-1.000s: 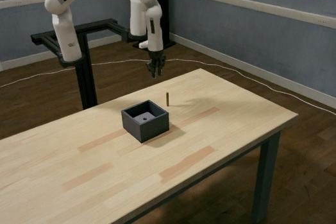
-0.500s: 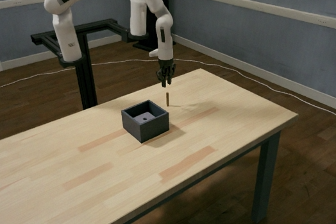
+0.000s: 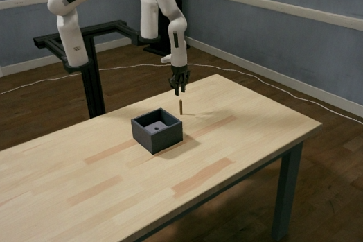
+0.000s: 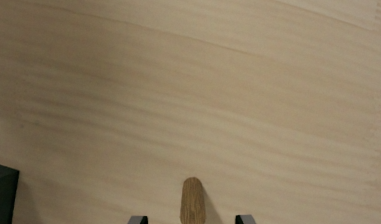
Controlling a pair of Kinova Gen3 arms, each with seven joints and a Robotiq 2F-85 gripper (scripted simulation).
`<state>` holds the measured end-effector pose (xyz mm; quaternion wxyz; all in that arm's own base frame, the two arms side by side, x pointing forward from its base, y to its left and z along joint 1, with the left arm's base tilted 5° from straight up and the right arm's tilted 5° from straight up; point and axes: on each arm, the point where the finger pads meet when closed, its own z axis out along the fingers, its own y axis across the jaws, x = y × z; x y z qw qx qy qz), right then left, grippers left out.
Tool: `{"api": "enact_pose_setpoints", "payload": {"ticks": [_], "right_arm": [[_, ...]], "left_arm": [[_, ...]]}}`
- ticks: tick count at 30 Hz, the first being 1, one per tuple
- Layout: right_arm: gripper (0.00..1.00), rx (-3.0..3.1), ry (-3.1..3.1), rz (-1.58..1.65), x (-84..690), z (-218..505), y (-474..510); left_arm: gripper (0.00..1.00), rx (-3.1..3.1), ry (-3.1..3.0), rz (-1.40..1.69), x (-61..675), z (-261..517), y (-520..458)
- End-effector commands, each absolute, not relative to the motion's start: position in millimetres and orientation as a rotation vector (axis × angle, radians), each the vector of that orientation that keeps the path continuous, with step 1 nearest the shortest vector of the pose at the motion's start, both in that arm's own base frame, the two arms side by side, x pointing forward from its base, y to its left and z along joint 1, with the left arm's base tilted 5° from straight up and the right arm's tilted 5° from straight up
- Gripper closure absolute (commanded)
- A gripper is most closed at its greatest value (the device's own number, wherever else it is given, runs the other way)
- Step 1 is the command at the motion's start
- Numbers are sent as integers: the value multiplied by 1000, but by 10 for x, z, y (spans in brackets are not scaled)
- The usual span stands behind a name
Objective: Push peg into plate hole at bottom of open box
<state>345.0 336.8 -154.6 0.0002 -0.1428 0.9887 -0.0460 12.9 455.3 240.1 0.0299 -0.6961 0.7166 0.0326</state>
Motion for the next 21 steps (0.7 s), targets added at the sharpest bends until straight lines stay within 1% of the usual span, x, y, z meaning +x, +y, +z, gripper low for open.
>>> {"api": "enact_pose_setpoints", "payload": {"ticks": [1,14,21], "right_arm": [[526,-448,3104,-142,3458,-1630,3370],[526,-448,3104,-142,3469,-2025,3342],[526,-448,3104,-142,3472,-2102,3336]], "left_arm": [[2,-2145,2208,103,128,2410,4557],[2,-2145,2208,103,128,2410,4557],[2,-2145,2208,103,128,2410,4557]]}}
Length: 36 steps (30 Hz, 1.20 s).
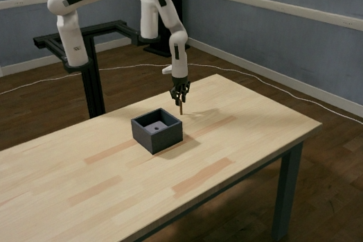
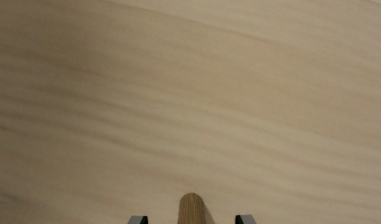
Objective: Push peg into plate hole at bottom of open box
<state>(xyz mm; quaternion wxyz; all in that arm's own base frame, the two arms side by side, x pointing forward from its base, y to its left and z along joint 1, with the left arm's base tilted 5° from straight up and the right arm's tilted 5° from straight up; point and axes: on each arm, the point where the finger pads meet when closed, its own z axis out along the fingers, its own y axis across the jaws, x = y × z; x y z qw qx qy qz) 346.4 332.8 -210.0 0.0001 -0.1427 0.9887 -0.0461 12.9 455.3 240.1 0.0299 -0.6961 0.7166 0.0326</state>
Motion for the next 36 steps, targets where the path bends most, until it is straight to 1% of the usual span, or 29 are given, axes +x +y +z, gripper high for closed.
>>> {"api": "enact_pose_setpoints", "payload": {"ticks": [1,4,5,36], "right_arm": [[526,-448,3104,-142,3472,-2102,3336],[526,-448,3104,-142,3472,-2102,3336],[903,-448,3104,-142,3472,-2102,3336],[903,-448,3104,-142,3472,-2102,3336]], "left_arm": [[2,-2145,2208,103,128,2410,4557],[2,-2145,2208,103,128,2410,4557],[2,-2145,2208,103,128,2410,4557],[2,-2145,2208,103,128,2410,4557]]}}
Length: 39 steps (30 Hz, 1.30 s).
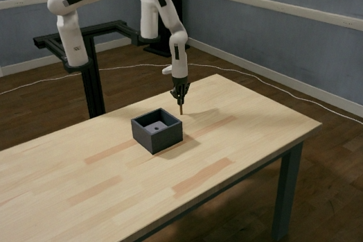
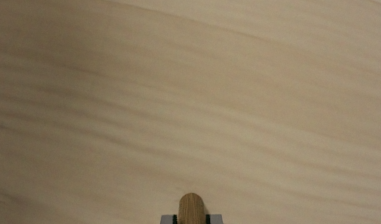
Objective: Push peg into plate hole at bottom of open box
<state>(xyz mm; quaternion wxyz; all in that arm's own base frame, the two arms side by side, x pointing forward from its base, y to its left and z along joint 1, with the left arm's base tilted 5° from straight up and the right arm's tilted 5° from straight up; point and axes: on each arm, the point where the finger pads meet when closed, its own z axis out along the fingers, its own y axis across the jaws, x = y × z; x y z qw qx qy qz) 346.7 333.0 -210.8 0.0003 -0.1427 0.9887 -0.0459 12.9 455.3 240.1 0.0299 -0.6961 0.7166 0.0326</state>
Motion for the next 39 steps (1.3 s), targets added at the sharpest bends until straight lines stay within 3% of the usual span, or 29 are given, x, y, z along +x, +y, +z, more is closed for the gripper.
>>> {"api": "enact_pose_setpoints", "payload": {"ticks": [1,10,28,39], "right_arm": [[903,-448,3104,-142,3472,-2102,3336],[903,-448,3104,-142,3470,-1963,3349],[903,-448,3104,-142,3456,-998,3436],[903,-448,3104,-142,3454,-927,3442]], "left_arm": [[2,-2145,2208,103,128,2410,4557],[2,-2145,2208,103,128,2410,4557],[2,-2145,2208,103,128,2410,4557],[2,-2145,2208,103,128,2410,4557]]}}
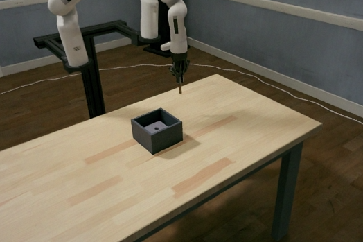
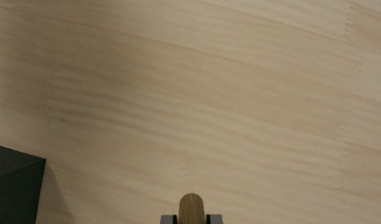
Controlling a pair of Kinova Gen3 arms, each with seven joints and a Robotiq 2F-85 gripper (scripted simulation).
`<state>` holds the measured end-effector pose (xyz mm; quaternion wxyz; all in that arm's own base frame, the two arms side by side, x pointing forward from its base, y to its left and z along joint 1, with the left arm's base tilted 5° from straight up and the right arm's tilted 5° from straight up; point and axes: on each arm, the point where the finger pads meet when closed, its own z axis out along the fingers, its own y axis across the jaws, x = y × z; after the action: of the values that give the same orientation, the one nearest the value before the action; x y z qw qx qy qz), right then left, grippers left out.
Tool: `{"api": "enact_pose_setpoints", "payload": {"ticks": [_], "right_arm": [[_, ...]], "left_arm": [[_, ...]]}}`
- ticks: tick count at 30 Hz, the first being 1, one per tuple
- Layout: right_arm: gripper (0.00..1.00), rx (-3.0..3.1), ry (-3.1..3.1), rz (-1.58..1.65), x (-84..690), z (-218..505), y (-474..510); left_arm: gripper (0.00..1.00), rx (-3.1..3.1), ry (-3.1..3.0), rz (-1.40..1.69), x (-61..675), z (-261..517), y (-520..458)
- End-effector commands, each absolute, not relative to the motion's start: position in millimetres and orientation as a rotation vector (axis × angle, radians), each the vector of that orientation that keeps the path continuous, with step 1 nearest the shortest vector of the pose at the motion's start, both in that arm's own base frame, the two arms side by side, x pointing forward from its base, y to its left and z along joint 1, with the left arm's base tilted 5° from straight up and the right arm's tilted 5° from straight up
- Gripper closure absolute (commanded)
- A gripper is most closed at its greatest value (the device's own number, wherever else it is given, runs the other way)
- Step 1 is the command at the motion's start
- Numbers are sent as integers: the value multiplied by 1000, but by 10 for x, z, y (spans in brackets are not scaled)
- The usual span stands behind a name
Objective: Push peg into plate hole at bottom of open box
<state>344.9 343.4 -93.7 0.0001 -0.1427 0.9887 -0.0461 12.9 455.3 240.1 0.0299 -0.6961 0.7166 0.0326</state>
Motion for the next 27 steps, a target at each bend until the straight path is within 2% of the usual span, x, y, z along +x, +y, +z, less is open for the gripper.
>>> {"api": "enact_pose_setpoints", "payload": {"ticks": [1,12,27], "right_arm": [[903,-448,3104,-142,3455,-927,3442],[903,-447,3104,-142,3678,-897,3173],[903,-446,3104,-145,4456,-751,1690]], "left_arm": [[2,-2145,2208,103,128,2410,4557],[2,-2145,2208,103,128,2410,4557],[2,-2145,2208,103,128,2410,4557]]}}
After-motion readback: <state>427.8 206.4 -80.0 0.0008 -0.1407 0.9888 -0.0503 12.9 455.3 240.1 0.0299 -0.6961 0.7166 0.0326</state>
